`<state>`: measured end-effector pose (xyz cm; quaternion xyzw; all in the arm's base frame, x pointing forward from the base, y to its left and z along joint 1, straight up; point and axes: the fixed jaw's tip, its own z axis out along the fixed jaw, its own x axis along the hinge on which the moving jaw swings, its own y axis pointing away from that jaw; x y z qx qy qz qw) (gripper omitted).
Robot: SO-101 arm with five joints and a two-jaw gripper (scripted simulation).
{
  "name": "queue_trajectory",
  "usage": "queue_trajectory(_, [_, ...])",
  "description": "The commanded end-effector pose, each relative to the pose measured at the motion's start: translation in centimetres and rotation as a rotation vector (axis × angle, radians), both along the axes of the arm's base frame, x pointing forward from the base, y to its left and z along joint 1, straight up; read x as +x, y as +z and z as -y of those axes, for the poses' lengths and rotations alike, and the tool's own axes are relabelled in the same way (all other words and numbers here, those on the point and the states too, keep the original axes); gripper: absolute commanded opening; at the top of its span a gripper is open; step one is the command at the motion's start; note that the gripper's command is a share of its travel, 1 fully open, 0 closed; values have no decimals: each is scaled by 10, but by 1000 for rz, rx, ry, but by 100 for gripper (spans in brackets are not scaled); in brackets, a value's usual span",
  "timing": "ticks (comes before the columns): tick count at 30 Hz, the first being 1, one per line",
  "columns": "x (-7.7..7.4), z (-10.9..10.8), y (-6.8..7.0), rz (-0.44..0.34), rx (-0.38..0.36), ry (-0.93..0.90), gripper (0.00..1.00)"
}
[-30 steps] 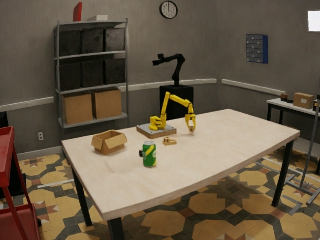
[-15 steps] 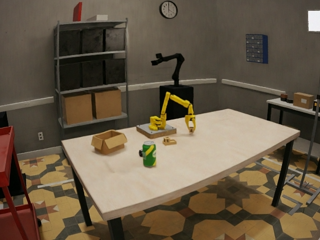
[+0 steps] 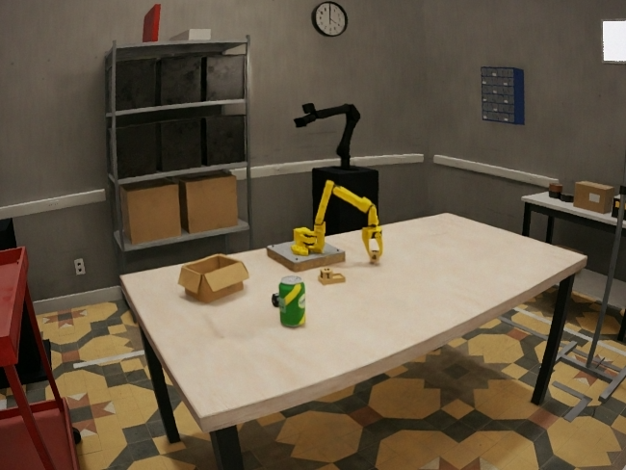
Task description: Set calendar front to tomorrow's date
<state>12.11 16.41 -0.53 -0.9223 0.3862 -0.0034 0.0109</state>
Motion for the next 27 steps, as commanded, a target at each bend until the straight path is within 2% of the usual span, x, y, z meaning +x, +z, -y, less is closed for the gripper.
queue_trajectory(1, [-3,2,-4,-10,-11,17,0])
queue_trajectory(27, [-3,2,-12,-10,-11,17,0])
